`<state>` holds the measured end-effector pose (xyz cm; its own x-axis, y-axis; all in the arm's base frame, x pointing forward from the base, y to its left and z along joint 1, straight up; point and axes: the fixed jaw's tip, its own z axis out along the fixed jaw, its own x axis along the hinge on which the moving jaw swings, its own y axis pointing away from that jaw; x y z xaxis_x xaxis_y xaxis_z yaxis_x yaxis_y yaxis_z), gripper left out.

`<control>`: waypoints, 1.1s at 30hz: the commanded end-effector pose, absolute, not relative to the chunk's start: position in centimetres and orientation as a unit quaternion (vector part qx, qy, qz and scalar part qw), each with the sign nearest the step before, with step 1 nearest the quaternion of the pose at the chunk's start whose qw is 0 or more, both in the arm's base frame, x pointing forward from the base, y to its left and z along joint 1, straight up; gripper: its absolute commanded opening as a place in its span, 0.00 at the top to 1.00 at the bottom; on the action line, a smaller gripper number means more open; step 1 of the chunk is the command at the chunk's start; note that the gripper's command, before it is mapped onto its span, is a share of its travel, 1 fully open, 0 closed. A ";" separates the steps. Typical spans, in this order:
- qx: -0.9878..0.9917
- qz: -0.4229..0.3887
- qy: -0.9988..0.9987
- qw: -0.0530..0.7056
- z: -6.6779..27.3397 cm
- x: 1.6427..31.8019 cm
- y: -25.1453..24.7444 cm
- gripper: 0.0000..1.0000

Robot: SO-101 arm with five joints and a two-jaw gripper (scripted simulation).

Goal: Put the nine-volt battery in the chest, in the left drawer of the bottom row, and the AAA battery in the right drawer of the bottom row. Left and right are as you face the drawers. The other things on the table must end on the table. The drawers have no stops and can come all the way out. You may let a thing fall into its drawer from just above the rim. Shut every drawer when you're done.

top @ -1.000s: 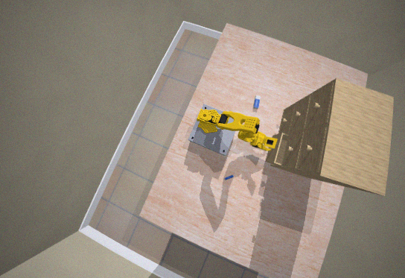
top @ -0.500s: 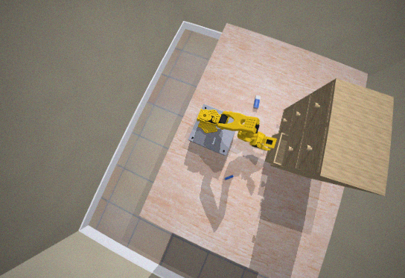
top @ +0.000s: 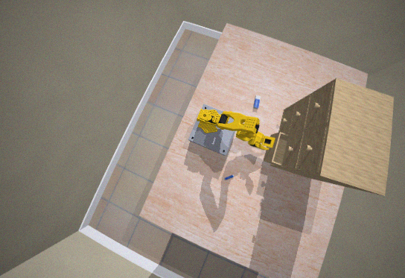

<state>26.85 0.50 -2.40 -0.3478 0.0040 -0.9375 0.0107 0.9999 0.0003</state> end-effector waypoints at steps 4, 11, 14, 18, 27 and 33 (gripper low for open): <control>0.006 -0.002 0.819 0.574 -2.3 26.7 0.5 1.00; 0.006 -0.002 0.819 0.574 -2.3 26.7 0.5 1.00; 0.006 -0.003 0.819 0.574 -2.3 26.6 0.5 1.00; 0.006 -0.003 0.819 0.574 -2.3 26.3 0.4 1.00; 0.007 -0.003 0.819 0.573 -2.3 25.8 0.4 1.00; 0.007 -0.003 0.819 0.573 -2.3 25.7 0.4 1.00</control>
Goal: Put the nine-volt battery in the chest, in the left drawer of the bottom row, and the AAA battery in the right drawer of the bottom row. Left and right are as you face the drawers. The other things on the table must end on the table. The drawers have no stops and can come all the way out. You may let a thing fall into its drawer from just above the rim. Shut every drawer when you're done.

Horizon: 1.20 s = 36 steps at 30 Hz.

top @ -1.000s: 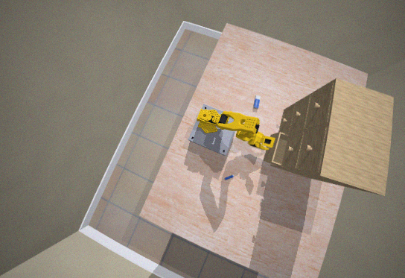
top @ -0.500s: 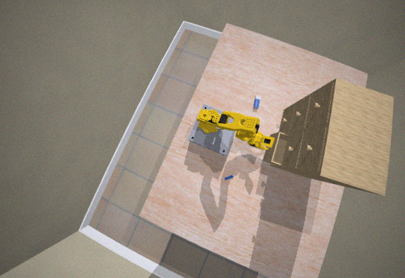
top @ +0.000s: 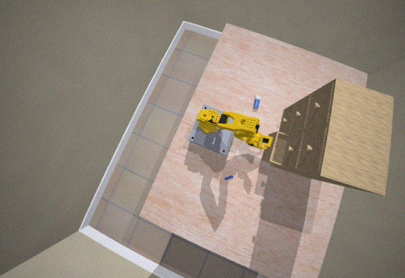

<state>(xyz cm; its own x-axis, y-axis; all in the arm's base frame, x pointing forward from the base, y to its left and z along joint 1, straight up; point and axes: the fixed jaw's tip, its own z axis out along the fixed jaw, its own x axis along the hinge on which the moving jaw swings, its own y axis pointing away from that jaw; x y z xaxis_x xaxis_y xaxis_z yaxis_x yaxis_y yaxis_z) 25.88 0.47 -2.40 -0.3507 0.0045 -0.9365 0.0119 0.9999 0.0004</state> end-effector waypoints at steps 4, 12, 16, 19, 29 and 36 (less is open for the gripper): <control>0.007 -0.003 0.819 0.573 -2.3 25.7 0.4 1.00; 0.007 -0.003 0.819 0.573 -2.3 25.7 0.4 1.00; 0.007 -0.003 0.819 0.573 -2.3 25.5 0.4 1.00; 0.008 -0.004 0.819 0.573 -2.3 25.4 0.4 1.00; 0.008 -0.004 0.819 0.573 -2.3 24.8 0.3 1.00; 0.008 -0.004 0.819 0.573 -2.3 24.7 0.3 1.00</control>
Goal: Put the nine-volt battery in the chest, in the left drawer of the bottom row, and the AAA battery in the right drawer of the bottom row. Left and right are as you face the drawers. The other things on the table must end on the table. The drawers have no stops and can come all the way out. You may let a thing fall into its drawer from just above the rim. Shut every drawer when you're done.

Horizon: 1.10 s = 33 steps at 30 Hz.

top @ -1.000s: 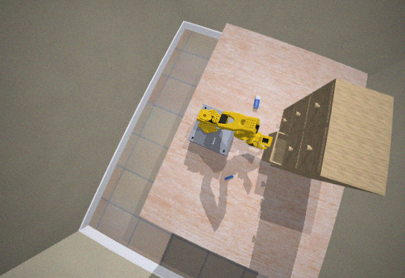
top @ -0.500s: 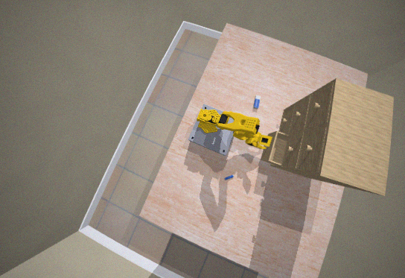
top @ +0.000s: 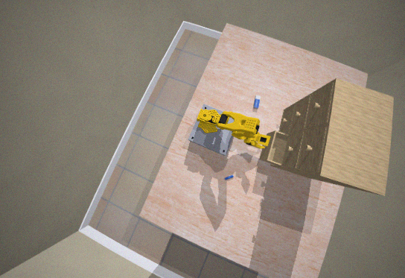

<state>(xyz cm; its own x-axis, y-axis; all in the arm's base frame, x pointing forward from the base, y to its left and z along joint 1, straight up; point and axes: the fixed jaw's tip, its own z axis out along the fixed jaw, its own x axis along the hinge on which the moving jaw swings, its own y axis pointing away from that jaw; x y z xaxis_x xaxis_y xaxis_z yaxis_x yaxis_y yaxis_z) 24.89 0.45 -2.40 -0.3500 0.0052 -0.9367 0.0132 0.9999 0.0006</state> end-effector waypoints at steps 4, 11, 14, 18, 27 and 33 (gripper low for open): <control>0.008 -0.004 0.819 0.573 -2.3 24.7 0.3 1.00; 0.008 -0.004 0.819 0.573 -2.3 24.7 0.3 1.00; 0.009 -0.004 0.820 0.572 -2.3 24.6 0.3 1.00; 0.009 -0.004 0.821 0.571 -2.3 24.3 0.3 1.00; 0.010 -0.005 0.823 0.568 -2.3 23.9 0.3 1.00; 0.010 -0.005 0.823 0.568 -2.3 23.8 0.3 1.00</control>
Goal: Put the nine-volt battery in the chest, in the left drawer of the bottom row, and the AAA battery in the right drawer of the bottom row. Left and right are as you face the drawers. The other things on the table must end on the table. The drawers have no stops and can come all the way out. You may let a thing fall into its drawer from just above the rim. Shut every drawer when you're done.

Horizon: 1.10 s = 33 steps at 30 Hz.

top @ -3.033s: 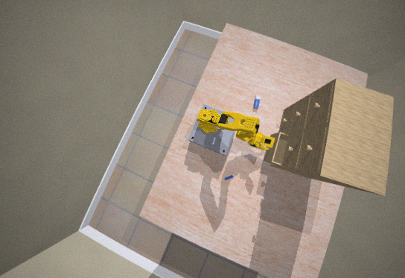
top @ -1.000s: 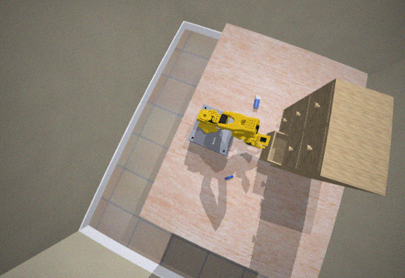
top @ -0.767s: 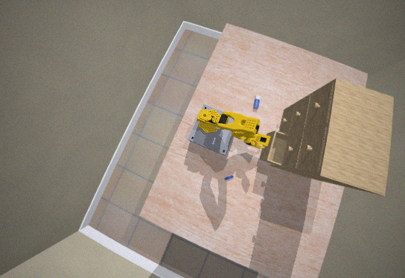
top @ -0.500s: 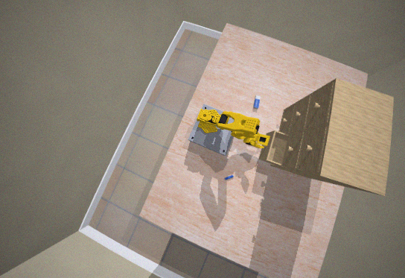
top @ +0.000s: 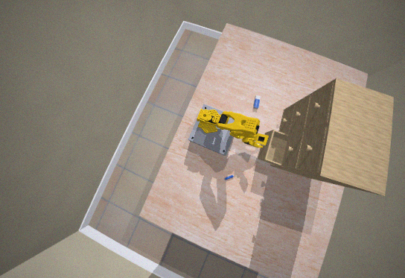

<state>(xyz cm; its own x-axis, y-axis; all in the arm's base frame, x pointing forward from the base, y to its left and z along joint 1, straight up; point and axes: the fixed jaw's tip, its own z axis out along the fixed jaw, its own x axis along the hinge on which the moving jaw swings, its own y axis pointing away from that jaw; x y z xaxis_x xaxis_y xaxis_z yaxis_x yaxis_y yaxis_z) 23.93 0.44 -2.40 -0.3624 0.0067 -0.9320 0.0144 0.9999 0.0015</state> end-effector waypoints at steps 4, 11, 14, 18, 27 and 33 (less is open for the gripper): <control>0.010 -0.005 0.823 0.568 -2.3 23.8 0.3 1.00; 0.010 -0.005 0.823 0.568 -2.3 23.8 0.3 1.00; 0.010 -0.005 0.824 0.566 -2.3 23.7 0.3 1.00; 0.010 -0.005 0.826 0.564 -2.3 23.6 0.3 1.00; 0.011 -0.005 0.829 0.558 -2.3 23.3 0.2 1.00; 0.011 -0.005 0.830 0.557 -2.3 23.2 0.2 1.00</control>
<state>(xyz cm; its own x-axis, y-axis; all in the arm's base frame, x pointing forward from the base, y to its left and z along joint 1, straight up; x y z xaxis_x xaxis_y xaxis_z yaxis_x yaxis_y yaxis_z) 23.42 0.45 -2.42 -0.3760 0.0085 -0.9266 0.0148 0.9999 0.0031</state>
